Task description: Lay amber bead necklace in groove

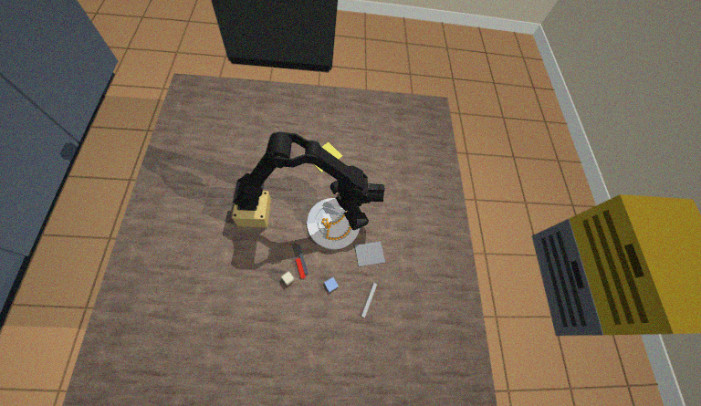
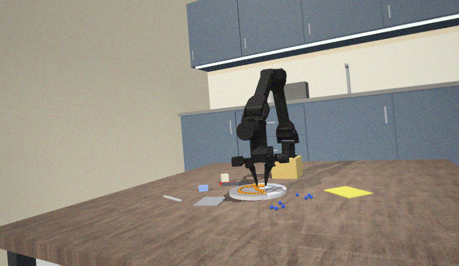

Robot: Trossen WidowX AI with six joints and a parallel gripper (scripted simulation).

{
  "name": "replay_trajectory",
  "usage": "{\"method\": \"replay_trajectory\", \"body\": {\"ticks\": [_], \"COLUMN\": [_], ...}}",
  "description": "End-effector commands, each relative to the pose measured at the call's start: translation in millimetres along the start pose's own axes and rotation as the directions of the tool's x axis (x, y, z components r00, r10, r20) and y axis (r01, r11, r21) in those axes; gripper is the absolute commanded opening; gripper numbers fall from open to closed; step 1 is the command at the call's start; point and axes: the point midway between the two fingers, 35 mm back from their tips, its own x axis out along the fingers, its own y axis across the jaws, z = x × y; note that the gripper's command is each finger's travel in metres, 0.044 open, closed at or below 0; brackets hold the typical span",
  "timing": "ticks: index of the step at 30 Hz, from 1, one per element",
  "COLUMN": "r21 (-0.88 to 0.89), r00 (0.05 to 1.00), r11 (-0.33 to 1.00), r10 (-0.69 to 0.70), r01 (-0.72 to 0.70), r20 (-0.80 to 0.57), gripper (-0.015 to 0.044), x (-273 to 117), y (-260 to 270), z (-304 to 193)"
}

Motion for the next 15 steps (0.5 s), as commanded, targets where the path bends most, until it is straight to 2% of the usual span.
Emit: {"method": "replay_trajectory", "body": {"ticks": [1, 14, 15], "r21": [-0.001, -0.003, -0.001], "r00": [1.0, 1.0, 1.0], "r11": [1.0, 1.0, 1.0], "r10": [0.008, 0.012, 0.007], "r01": [-0.008, -0.012, -0.007], "r20": [-0.013, -0.017, -0.014], "gripper": [0.012, 0.012, 0.0094], "x": [9.3, 21.5, 19.1], "y": [1.8, 2.9, 1.9], "z": [-3.1, -4.8, -3.8]}}
